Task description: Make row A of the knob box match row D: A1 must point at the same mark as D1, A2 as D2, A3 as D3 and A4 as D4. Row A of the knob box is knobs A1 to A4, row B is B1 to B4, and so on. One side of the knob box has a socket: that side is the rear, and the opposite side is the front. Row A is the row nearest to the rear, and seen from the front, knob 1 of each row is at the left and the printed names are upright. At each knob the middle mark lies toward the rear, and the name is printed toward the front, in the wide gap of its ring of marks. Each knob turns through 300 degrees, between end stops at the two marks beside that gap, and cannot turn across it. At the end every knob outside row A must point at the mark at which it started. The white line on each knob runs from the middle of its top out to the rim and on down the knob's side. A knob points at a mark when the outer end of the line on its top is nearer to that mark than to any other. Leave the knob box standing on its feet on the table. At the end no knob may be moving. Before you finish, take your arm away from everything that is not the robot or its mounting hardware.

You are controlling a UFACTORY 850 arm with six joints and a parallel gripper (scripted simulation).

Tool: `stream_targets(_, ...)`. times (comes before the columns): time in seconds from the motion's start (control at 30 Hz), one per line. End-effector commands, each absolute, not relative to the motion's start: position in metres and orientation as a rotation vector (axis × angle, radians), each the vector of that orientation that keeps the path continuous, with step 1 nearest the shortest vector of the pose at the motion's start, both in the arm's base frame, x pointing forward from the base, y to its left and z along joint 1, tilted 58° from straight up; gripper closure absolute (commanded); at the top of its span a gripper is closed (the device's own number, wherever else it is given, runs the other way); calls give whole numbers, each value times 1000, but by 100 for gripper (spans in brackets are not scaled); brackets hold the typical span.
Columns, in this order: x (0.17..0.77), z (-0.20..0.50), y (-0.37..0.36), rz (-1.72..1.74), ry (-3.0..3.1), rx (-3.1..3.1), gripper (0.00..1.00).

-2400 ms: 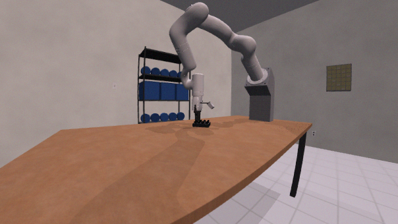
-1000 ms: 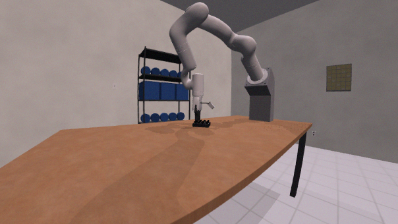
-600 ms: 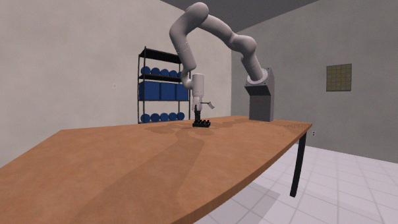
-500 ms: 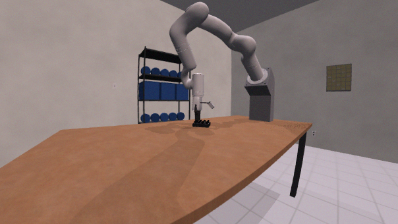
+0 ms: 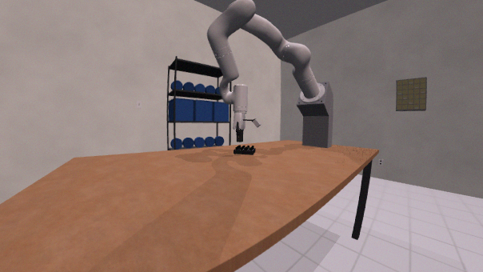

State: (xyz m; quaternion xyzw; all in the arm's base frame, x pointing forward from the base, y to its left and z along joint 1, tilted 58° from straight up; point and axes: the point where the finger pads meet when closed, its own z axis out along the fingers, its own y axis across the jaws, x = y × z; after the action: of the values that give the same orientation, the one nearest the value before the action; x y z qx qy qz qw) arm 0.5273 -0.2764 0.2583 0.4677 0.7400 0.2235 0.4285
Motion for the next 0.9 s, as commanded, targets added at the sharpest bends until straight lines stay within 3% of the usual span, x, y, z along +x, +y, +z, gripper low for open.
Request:
stream_targets(0.0,521,262,-276,558,1847,1168,81)
stream_targets(0.87,498,259,-253,658,1751,1345,81)
